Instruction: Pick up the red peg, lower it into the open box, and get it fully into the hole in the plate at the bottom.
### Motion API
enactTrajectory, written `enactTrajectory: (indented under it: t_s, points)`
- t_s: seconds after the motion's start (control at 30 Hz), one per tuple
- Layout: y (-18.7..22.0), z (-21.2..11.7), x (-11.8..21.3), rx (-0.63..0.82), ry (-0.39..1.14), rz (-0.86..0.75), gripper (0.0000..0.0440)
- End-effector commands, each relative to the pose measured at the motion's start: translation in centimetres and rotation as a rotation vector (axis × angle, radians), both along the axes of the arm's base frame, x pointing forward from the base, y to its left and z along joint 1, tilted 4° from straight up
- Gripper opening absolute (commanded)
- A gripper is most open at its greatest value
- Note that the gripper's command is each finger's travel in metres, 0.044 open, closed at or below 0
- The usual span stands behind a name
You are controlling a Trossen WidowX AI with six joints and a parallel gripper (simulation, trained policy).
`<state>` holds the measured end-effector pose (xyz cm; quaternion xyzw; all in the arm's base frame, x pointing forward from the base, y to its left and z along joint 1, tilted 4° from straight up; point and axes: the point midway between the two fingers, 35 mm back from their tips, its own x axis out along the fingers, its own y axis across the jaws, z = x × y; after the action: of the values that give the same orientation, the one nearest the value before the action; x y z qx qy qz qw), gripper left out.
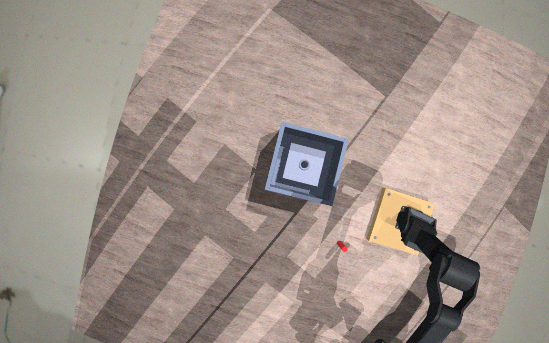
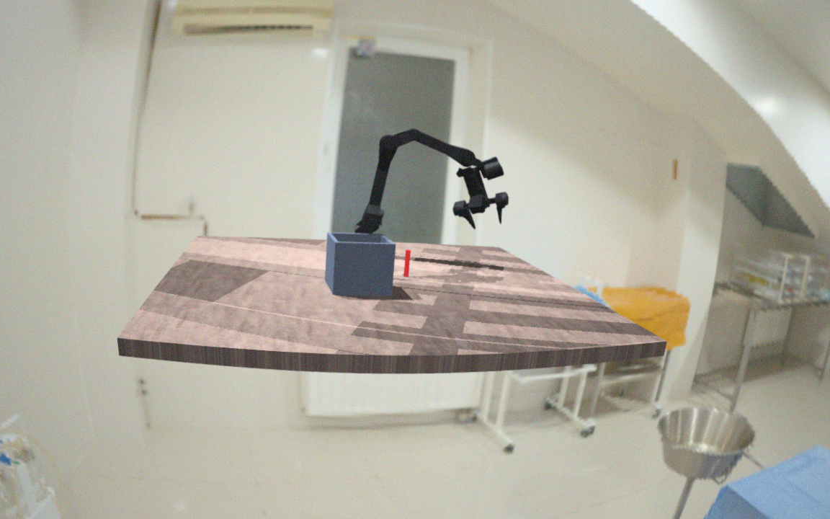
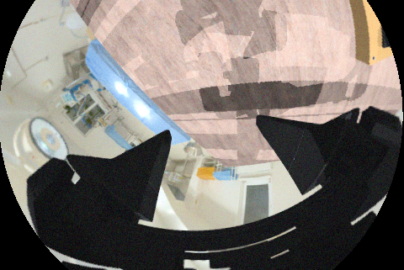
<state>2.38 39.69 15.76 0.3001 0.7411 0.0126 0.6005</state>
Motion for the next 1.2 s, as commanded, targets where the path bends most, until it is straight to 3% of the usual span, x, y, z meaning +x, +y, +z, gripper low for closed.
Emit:
enactTrajectory:
  t_s: [0.0, 0.23, 0.47, 0.8, 1.17]
  points:
    - [-1.9, 0.2, 3.2, -0.037, -0.029, -0.070, 0.0440]
    - [-8.5, 0.5, 10.0, -0.161, -0.062, -0.245, 0.0440]
    - [-15.2, 0.6, 13.4, -0.268, -0.045, -0.372, 0.0440]
    - [-22.1, -0.1, 14.4, -0.371, 0.030, -0.502, 0.0440]
    - [-25.9, -2.5, 13.5, -0.436, 0.132, -0.588, 0.0440]
